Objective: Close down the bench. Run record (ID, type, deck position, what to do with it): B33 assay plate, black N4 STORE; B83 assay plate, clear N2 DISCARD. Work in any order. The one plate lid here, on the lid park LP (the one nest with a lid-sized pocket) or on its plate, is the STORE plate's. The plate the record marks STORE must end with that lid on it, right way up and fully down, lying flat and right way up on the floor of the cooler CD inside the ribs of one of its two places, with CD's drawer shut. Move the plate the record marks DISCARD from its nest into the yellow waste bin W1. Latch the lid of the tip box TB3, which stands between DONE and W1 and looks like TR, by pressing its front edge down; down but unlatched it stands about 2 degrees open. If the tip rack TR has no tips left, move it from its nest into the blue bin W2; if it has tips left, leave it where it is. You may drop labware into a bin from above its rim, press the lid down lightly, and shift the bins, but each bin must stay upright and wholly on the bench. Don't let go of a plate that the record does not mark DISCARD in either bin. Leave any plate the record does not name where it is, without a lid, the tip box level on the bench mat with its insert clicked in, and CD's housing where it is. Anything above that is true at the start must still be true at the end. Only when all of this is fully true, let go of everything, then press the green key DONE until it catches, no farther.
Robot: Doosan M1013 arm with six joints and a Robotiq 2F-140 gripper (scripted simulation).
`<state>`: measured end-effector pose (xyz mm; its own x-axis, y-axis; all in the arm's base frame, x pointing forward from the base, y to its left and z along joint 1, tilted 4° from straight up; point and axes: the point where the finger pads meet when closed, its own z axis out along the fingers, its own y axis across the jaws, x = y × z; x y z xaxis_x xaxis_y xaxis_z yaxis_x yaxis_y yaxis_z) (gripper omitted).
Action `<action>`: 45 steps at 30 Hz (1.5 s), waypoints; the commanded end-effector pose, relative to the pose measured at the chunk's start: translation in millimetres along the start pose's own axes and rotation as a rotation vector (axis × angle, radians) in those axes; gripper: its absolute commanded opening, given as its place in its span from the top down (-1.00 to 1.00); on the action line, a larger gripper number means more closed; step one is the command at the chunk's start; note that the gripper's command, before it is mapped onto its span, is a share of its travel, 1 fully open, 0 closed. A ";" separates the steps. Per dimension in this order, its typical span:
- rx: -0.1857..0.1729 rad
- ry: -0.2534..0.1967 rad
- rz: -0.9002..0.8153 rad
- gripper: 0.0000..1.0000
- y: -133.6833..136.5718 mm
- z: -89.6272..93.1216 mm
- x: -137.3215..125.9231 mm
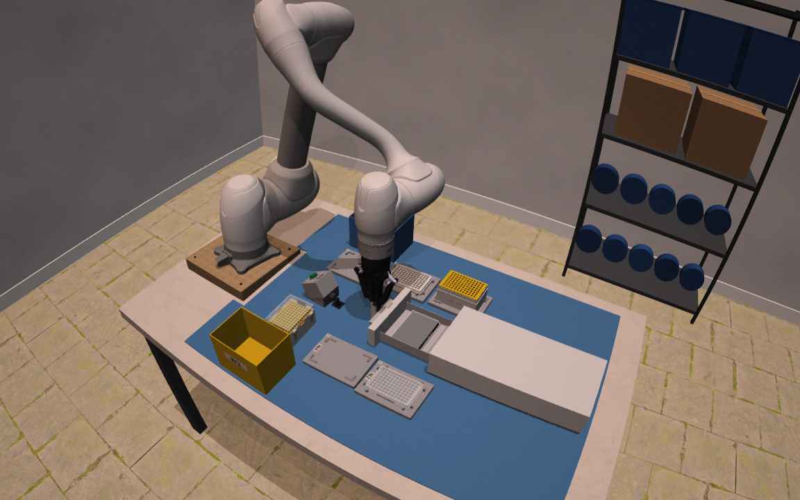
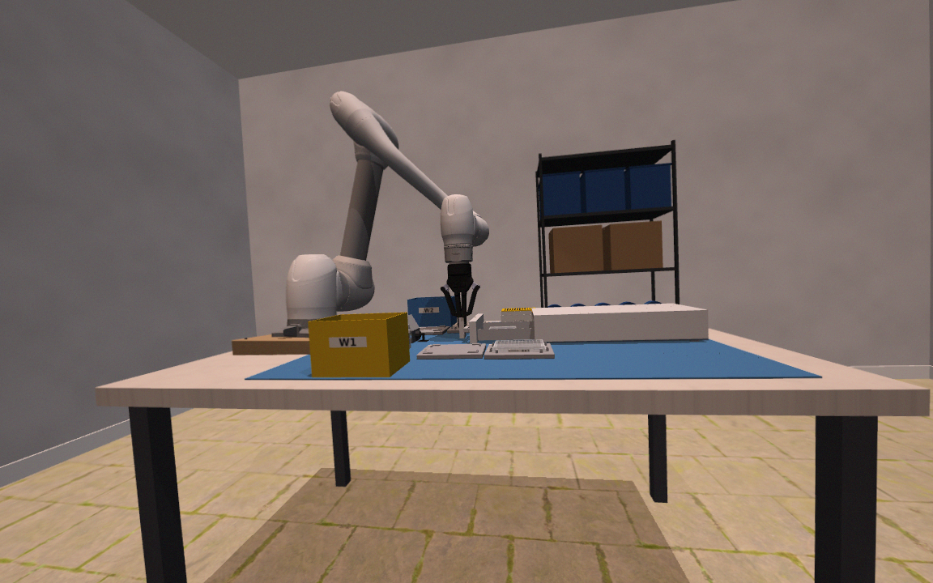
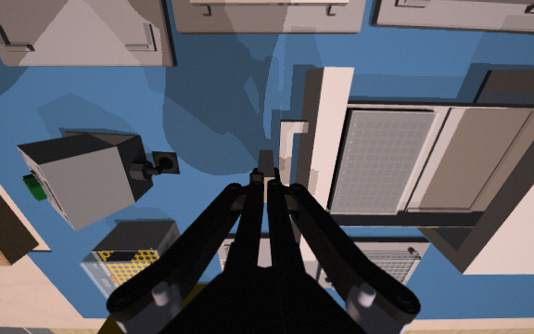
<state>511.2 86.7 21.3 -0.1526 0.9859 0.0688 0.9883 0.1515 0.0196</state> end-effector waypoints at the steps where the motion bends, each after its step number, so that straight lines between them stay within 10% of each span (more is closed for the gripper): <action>1: 0.000 0.000 0.000 1.00 2.5 -0.1 0.0; 45: 0.000 0.000 0.000 1.00 50.3 -0.1 0.0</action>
<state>557.5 93.8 22.2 -0.1526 0.9859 0.0688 0.9883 0.1516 0.0196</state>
